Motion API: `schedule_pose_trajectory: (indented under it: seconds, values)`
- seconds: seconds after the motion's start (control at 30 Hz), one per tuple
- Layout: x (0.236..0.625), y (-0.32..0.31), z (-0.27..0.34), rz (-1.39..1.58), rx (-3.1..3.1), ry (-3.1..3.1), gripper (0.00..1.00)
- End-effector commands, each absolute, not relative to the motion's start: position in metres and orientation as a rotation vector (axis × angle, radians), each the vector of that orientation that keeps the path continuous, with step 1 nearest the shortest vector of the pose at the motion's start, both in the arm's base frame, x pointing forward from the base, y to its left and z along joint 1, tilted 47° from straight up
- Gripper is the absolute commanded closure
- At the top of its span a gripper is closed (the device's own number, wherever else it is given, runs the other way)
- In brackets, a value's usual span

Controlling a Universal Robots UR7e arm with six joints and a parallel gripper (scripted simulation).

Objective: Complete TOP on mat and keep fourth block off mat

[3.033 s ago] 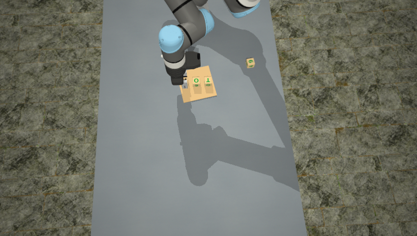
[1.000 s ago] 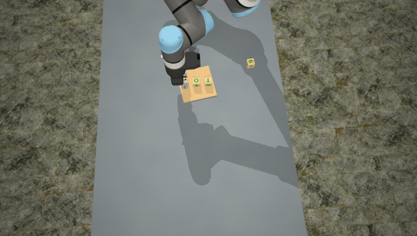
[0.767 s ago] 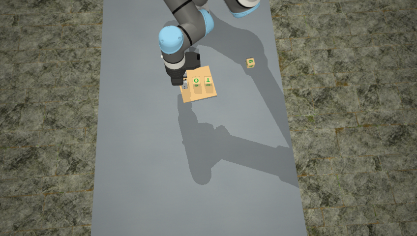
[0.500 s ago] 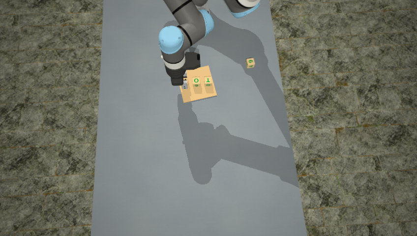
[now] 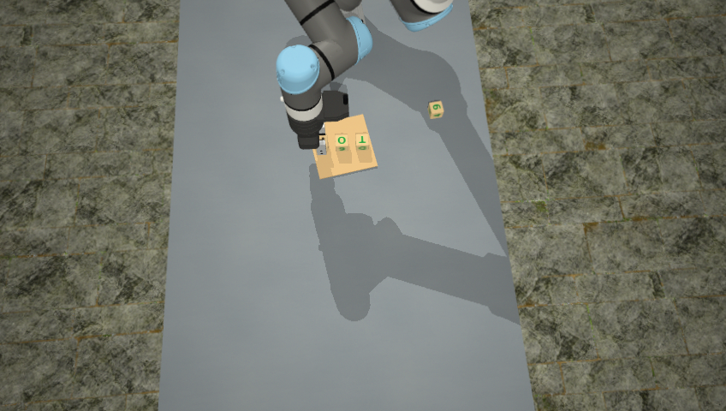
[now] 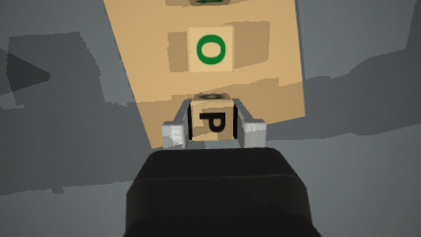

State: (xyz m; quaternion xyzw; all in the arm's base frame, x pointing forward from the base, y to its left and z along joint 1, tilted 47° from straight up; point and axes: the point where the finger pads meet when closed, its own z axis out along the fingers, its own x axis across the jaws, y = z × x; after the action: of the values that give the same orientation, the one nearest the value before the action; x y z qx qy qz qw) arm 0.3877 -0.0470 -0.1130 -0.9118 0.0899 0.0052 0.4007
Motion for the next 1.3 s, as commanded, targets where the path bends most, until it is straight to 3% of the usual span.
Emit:
schedule_pose_trajectory:
  seconds: [0.0,0.47,0.5,0.57,0.6,0.73,0.77,0.83,0.97,1.27]
  values:
    - [0.388,-0.0476,-0.1129,0.012,-2.307,0.228,0.43]
    - [0.388,-0.0476,-0.1129,0.012,-2.307,0.228,0.43]
    - [0.388,-0.0476,-0.1129,0.012,-2.307,0.228,0.37]
    - [0.388,-0.0476,-0.1129,0.012,-2.307,0.228,0.37]
    - [0.388,-0.0476,-0.1129,0.012,-2.307,0.228,0.31]
    - [0.388,-0.0476,-0.1129,0.012,-2.307,0.228,0.31]
    - [0.388,-0.0476,-0.1129,0.012,-2.307,0.228,0.25]
    - [0.388,-0.0476,-0.1129,0.012,-2.307,0.228,0.25]
    - [0.388,-0.0476,-0.1129,0.012,-2.307,0.228,0.13]
    - [0.388,-0.0476,-0.1129,0.012,-2.307,0.228,0.13]
